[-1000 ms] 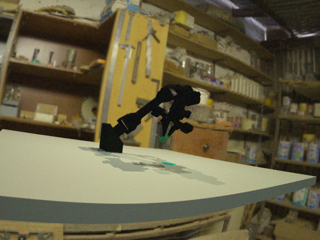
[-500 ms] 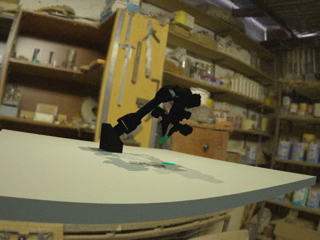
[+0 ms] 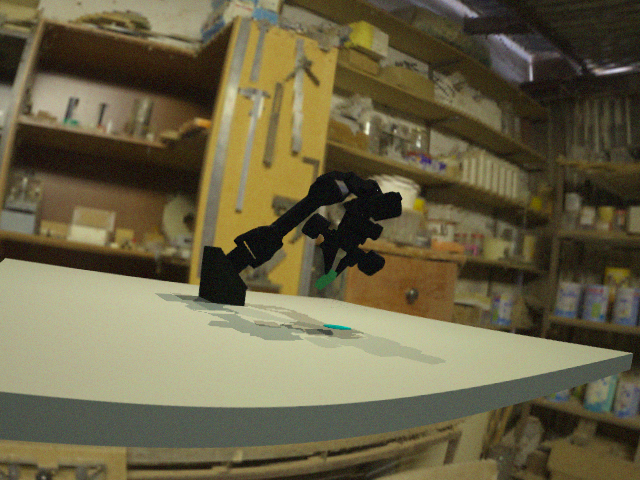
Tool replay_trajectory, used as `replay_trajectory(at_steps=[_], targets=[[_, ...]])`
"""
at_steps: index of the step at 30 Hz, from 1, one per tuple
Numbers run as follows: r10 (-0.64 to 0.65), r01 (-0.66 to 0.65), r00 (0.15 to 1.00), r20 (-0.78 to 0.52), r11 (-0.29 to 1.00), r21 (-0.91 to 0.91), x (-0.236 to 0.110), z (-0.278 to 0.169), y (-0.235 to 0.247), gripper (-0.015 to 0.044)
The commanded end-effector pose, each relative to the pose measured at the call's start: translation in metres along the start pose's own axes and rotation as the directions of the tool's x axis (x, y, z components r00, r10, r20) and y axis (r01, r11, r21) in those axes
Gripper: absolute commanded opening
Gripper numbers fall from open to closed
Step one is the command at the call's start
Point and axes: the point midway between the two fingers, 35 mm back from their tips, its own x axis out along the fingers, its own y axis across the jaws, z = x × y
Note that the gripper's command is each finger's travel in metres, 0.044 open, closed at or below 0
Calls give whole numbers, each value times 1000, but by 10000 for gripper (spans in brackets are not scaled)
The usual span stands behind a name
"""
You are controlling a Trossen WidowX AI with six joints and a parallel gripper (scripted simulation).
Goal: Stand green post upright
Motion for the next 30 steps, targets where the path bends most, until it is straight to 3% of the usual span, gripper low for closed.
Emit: replay_trajectory(at_steps=[1, 30], targets=[[-10, 10, 1000, 28, 1000, 6, 0, 1, 0, 23], [-48, 42, 976, 213, 999, 33, 0, 3, 3, 23]])
